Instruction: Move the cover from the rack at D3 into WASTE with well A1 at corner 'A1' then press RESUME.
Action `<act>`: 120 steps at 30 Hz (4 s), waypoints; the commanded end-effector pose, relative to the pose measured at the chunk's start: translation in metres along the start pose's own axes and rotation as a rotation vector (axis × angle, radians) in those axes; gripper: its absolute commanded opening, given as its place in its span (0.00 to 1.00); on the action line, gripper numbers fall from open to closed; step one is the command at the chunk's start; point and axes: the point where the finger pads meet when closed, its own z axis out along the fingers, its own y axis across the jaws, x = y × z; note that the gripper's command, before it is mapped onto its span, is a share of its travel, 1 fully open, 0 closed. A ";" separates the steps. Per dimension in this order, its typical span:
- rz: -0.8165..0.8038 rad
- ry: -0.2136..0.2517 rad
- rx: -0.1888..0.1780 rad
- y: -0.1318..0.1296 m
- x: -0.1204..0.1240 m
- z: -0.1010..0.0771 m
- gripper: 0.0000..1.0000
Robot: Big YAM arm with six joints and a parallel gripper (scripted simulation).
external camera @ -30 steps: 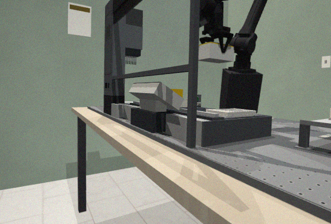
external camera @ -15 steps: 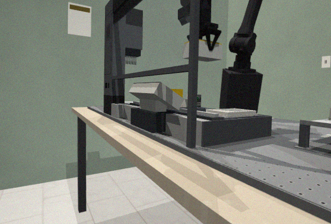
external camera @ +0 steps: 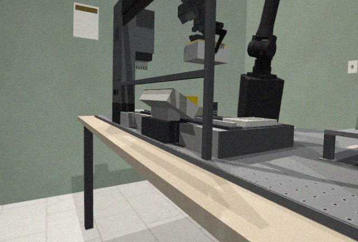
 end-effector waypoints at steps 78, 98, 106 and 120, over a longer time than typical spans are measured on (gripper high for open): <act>-0.041 -0.048 -0.009 0.012 -0.024 -0.018 0.00; -0.022 -0.005 -0.002 0.004 -0.006 0.016 0.00; -0.010 -0.005 -0.001 0.004 -0.006 0.028 0.00; -0.014 -0.004 0.000 0.004 -0.005 0.050 0.00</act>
